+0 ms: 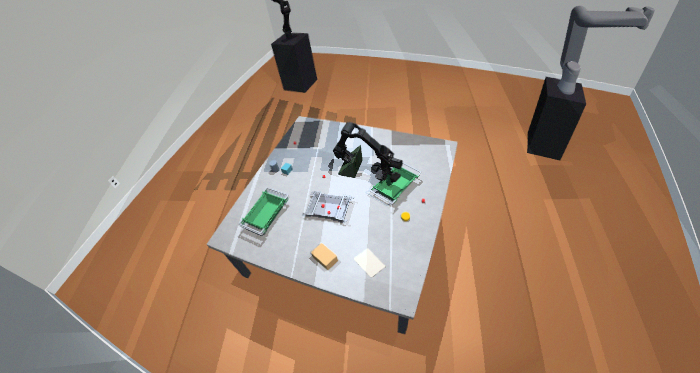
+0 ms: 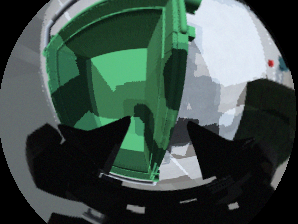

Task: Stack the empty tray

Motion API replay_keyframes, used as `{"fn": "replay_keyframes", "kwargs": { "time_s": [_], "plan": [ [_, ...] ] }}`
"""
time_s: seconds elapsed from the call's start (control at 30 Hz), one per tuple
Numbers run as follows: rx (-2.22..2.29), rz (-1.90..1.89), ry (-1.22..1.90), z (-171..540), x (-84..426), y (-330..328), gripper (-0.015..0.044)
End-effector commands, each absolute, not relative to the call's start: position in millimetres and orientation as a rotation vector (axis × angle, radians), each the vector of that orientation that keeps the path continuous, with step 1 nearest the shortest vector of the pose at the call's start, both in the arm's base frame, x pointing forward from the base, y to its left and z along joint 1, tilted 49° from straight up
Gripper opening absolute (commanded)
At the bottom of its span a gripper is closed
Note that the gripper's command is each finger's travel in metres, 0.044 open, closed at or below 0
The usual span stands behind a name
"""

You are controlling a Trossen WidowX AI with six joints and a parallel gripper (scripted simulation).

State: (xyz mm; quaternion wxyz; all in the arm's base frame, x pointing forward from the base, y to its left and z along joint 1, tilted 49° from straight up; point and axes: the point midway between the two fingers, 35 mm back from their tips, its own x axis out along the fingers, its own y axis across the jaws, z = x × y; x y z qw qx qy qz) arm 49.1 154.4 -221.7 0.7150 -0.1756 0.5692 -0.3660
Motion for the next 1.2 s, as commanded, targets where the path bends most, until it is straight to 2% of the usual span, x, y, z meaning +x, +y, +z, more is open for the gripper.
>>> {"fn": "replay_keyframes", "kwargs": {
  "time_s": [0.0, 0.37, 1.17],
  "plan": [
    [-0.398, -0.808, 1.257, -221.8, 49.7, 152.1, 0.0381],
    [-0.398, -0.808, 1.257, -221.8, 49.7, 152.1, 0.022],
    [-0.398, -0.808, 1.257, -221.8, 49.7, 152.1, 0.006]
  ]
}}
